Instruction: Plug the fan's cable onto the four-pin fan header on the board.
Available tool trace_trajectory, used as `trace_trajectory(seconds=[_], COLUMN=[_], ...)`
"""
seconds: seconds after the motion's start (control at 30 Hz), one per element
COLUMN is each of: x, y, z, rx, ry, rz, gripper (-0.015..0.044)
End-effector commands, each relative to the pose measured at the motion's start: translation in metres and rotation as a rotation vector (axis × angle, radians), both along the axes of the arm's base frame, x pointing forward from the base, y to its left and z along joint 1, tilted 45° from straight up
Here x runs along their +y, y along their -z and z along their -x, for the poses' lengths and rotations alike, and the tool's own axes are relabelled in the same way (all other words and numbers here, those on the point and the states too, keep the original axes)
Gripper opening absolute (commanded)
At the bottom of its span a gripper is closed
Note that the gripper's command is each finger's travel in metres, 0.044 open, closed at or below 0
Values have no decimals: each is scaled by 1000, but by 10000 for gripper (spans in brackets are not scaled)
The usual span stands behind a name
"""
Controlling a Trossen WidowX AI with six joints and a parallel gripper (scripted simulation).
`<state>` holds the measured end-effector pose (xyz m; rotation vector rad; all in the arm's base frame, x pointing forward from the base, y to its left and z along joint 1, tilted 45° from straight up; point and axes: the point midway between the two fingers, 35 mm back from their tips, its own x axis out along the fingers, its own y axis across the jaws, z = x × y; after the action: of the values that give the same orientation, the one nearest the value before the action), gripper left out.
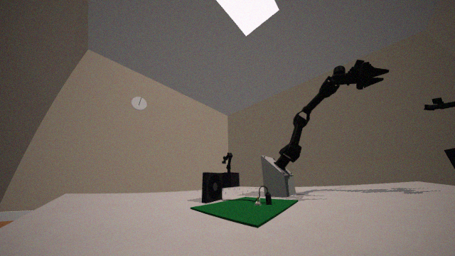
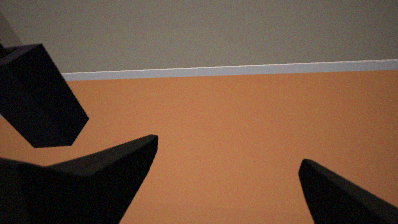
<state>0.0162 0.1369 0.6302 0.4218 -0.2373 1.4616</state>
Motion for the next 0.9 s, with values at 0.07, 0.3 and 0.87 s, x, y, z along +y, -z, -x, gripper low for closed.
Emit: trace_trajectory(seconds=[0.07,0.3,0.87], x=[0,18,18], y=[0,21,150], z=[0,-48,-230], rx=[0,189,992], ry=[0,29,229], rz=[0,45,69], gripper=[440,440,440])
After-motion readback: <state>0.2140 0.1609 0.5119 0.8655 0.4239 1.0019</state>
